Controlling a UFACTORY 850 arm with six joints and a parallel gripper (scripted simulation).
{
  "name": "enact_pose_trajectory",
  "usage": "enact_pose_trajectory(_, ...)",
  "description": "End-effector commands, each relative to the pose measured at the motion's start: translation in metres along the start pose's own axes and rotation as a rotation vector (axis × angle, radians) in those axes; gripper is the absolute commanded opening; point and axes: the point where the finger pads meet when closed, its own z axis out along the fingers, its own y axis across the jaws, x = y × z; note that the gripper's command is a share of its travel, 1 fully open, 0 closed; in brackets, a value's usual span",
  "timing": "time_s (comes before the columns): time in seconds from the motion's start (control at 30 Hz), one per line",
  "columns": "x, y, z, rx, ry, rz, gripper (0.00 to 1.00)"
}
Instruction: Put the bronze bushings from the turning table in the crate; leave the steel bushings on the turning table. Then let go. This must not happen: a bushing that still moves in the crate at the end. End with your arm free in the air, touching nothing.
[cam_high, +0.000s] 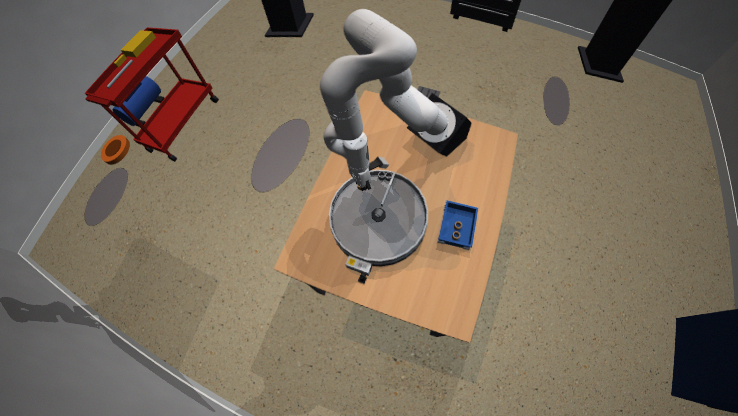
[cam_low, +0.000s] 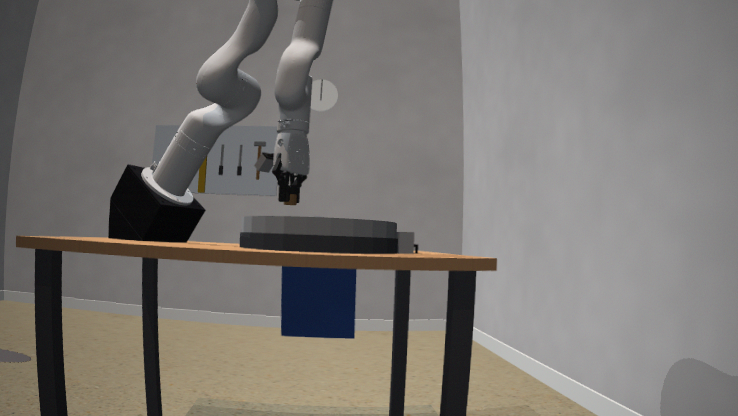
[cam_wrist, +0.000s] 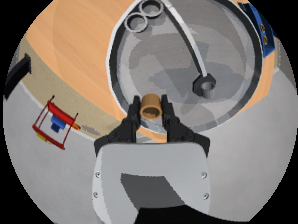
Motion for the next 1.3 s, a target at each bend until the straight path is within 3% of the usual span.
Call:
enact_pose_trajectory(0.0, 0.000, 0.001, 0.000, -0.001, -0.001, 0.004, 0.00)
enact_pose_trajectory(0.77, 0.009, 0.012, 0.000, -0.004, -0.003, 0.073, 0.00)
enact_pose_trajectory(1.27, 0.029, 0.035, 0.001, -0.007, -0.003, 0.206, 0.00)
